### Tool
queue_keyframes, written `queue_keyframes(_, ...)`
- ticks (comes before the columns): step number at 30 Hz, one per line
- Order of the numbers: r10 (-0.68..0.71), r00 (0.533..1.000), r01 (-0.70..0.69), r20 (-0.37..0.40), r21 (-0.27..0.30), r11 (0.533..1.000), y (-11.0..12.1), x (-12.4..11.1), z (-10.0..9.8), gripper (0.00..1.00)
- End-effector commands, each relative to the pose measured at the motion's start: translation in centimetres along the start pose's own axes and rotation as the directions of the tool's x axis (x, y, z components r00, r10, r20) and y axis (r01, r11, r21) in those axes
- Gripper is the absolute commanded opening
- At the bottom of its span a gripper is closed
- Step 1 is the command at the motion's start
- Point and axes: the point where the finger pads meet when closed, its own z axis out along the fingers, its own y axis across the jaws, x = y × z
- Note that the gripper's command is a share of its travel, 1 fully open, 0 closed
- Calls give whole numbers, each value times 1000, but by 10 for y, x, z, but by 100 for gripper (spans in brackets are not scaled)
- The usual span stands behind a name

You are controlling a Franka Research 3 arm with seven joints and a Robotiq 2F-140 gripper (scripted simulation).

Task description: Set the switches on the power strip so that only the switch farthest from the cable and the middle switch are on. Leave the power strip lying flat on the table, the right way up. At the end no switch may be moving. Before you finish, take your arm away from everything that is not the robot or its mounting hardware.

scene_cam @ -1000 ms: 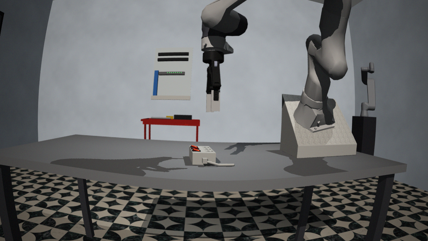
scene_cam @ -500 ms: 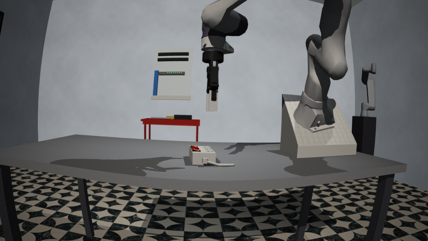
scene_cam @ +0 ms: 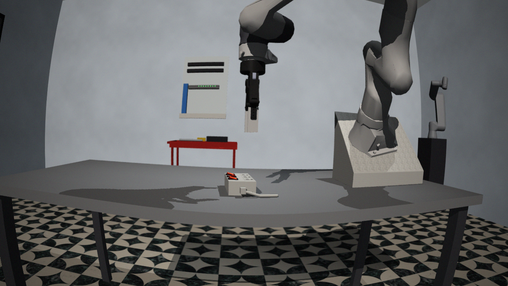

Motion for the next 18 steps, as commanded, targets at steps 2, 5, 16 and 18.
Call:
queue_keyframes(2, -177, 984, 177, 0, 2, 984, 0, -5, 6, 100)
queue_keyframes(5, -345, 939, 345, -3, 5, 939, -2, -14, 14, 100)
queue_keyframes(16, -602, 797, 603, -49, 18, 797, -6, -40, 46, 100)
queue_keyframes(18, -645, 763, 646, -54, 19, 763, -6, -42, 49, 100)
